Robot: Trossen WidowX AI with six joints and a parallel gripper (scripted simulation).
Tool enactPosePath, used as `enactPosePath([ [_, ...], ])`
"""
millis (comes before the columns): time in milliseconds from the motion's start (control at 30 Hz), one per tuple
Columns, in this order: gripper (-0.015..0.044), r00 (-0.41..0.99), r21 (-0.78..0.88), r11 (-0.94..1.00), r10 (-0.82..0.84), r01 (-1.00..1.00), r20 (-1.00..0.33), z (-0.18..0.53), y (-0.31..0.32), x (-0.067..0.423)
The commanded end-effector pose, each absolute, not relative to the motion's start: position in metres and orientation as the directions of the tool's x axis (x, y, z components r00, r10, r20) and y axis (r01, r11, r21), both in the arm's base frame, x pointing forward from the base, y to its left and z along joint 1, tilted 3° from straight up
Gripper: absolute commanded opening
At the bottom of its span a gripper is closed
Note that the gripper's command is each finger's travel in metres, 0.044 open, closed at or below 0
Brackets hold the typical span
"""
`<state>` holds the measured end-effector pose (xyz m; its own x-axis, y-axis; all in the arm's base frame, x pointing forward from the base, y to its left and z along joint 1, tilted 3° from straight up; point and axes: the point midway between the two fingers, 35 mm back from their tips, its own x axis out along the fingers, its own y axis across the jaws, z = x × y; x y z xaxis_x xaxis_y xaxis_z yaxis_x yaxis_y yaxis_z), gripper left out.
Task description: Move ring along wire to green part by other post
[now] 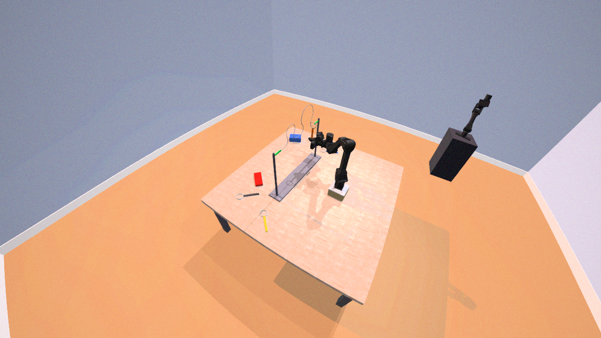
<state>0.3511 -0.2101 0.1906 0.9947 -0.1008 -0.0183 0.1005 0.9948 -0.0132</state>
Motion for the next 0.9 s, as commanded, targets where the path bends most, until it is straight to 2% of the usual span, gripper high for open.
enactPosePath([
  [0,-0.0150,0.995,0.014,0.995,-0.103,0.103,-0.012,0.193,-0.202,0.352],
  [367,-0.0150,0.995,0.142,0.985,-0.103,0.103,-0.012,0.194,-0.175,0.355],
  [867,-0.0150,0.995,0.444,0.891,-0.101,0.096,-0.011,0.210,-0.122,0.361],
])
